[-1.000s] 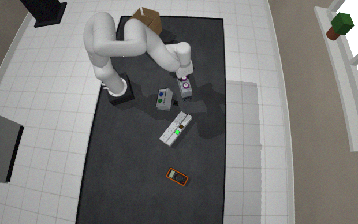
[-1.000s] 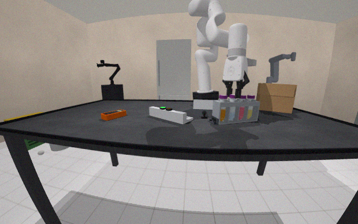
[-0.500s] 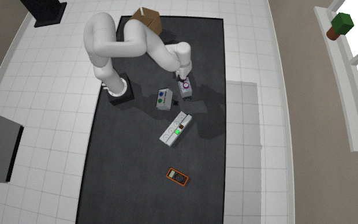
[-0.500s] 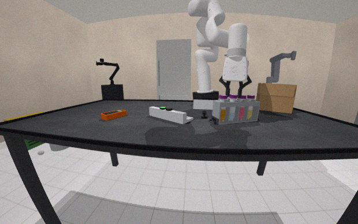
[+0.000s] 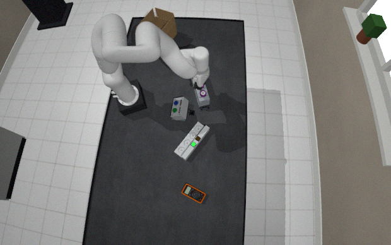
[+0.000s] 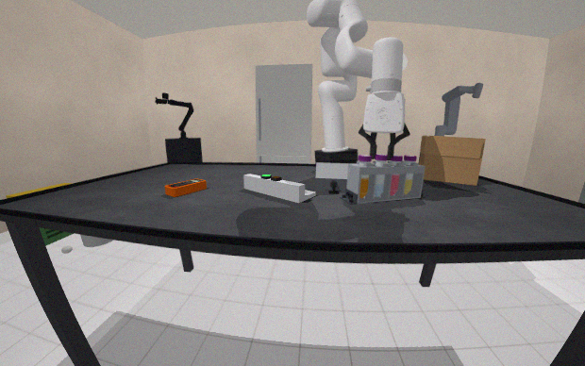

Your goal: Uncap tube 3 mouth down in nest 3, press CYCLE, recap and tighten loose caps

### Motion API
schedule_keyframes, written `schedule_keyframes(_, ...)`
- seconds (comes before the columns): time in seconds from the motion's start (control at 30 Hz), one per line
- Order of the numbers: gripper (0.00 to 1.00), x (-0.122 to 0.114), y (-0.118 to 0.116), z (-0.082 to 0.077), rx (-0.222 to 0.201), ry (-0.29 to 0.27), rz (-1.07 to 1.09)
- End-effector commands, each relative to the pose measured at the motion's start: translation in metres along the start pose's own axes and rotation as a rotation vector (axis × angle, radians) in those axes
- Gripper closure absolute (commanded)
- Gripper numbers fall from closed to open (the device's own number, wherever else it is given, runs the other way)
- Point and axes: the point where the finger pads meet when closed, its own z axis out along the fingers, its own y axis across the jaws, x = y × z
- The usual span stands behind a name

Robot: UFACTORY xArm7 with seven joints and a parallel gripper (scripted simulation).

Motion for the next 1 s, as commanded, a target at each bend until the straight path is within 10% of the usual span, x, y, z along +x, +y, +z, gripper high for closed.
schedule_keyframes(0.0,1.0,-0.0011,0.0011,-0.0013,-0.003,-0.003,0.0)
schedule_keyframes(0.97,1.0,-0.0011,0.0011,-0.0004,-0.004,0.0,1.199)
